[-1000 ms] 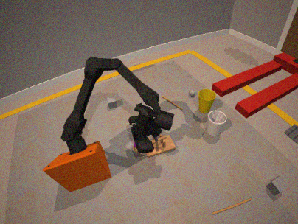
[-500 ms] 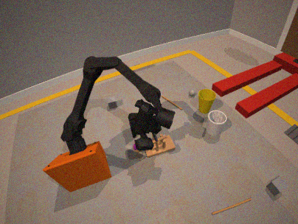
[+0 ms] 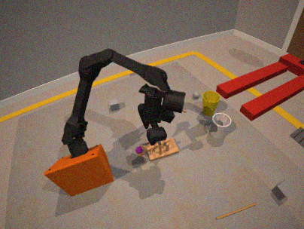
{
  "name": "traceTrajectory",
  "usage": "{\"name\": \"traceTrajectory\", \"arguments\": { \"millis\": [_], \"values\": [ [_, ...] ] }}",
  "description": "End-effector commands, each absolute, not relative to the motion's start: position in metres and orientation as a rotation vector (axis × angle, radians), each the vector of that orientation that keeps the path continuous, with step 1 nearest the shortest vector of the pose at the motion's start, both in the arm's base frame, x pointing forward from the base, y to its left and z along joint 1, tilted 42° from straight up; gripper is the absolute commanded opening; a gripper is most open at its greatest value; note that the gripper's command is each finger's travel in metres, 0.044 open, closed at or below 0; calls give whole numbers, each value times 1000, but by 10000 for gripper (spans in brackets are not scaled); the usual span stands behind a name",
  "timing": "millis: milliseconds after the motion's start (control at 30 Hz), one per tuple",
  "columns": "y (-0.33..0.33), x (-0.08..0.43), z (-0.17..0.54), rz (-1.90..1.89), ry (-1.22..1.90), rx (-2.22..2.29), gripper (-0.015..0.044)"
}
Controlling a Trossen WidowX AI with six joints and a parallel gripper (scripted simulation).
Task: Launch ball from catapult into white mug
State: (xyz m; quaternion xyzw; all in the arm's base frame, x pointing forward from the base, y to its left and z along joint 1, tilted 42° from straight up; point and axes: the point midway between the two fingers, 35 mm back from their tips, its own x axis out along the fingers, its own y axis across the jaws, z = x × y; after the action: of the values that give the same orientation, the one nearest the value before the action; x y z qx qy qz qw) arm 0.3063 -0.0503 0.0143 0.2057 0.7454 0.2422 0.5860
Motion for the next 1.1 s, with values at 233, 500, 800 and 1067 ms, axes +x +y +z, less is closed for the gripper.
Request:
{"name": "traceTrajectory", "arguments": {
  "millis": [233,500,800,1067],
  "values": [
    [-77,410,14,380,1417,499,440],
    [-97,489,36,305,1156,533,440],
    [-108,567,87,302,858,573,440],
    [-108,572,92,305,836,576,440]
  ]
}}
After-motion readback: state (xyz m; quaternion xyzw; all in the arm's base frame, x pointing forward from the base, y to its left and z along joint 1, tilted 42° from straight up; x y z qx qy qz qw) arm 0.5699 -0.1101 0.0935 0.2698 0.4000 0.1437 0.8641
